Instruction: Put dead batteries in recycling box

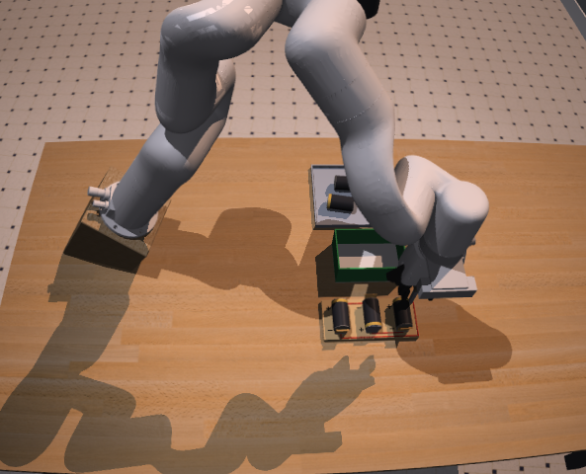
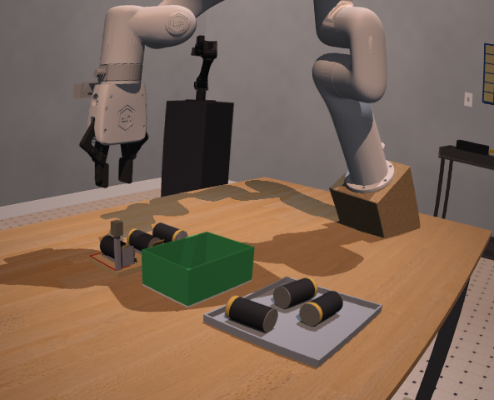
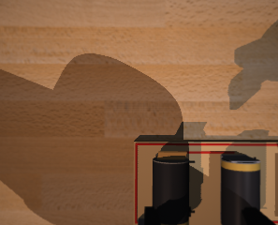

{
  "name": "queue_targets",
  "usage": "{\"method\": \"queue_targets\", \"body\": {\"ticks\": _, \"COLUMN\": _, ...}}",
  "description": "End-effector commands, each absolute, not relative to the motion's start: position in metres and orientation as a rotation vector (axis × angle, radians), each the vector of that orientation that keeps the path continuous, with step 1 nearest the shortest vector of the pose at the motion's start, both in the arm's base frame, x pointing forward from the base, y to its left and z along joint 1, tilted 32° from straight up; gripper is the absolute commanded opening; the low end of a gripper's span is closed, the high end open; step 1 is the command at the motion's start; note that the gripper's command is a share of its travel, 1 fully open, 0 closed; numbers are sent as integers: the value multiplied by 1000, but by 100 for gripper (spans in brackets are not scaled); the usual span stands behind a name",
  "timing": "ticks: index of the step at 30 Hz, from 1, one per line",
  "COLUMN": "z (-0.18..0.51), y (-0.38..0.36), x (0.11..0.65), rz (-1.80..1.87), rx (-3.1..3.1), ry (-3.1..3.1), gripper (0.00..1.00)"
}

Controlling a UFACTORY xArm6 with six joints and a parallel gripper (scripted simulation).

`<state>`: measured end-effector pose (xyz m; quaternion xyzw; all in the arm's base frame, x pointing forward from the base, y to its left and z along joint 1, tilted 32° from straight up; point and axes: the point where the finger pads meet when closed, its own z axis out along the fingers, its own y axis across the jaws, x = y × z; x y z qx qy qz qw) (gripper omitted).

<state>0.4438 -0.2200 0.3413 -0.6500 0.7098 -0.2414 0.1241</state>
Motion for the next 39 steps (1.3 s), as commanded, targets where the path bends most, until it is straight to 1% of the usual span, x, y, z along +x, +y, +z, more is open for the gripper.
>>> {"method": "queue_targets", "body": {"ticks": 1, "z": 339, "y": -221, "x": 447, "rz": -710, "rx": -1893, "ry": 2067, "gripper": 51}}
{"method": "queue_targets", "body": {"ticks": 3, "z": 320, "y": -225, "x": 458, "rz": -710, "rx": -1893, "ry": 2067, "gripper": 51}}
{"method": "queue_targets", "body": {"ticks": 5, "z": 320, "y": -225, "x": 458, "rz": -710, "rx": -1893, "ry": 2067, "gripper": 51}}
{"method": "queue_targets", "body": {"ticks": 9, "z": 285, "y": -233, "x": 478, "rz": -710, "rx": -1893, "ry": 2067, "gripper": 51}}
{"method": "queue_targets", "body": {"ticks": 39, "z": 285, "y": -234, "x": 480, "rz": -710, "rx": -1893, "ry": 2067, "gripper": 51}}
